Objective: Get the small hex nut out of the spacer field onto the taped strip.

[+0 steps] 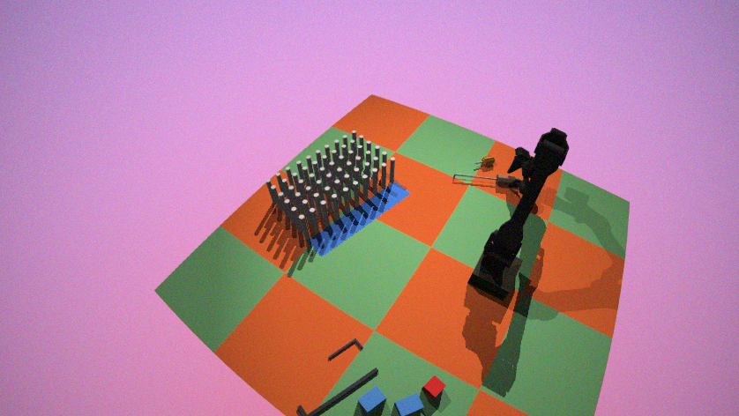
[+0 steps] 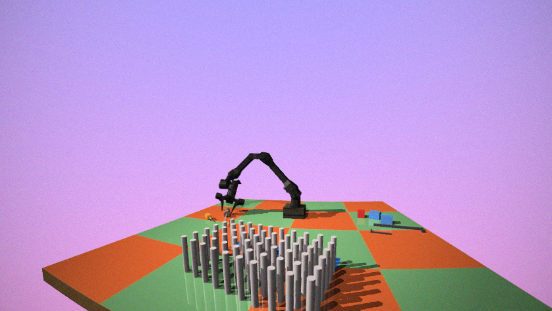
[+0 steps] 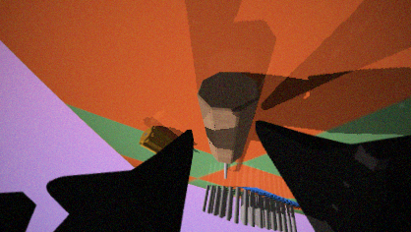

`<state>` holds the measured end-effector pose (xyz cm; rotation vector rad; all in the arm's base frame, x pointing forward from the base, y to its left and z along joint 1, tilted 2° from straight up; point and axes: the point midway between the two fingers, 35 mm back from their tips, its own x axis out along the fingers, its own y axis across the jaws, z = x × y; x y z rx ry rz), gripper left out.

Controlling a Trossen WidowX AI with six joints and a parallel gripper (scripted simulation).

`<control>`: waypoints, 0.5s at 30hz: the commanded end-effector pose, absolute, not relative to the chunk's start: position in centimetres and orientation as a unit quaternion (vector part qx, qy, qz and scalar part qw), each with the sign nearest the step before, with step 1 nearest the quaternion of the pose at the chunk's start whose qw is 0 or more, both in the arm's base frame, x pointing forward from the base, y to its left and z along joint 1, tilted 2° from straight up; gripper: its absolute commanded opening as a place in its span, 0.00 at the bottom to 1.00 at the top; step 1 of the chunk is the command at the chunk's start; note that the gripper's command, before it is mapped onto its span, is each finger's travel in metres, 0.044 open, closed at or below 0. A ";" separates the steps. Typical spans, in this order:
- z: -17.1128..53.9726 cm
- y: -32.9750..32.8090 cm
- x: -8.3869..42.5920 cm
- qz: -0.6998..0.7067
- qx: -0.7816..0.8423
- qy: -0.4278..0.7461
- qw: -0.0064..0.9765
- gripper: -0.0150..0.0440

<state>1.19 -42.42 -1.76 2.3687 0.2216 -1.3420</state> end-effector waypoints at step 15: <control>-2.2 -42.2 1.2 -0.479 0.851 0.081 0.200 0.55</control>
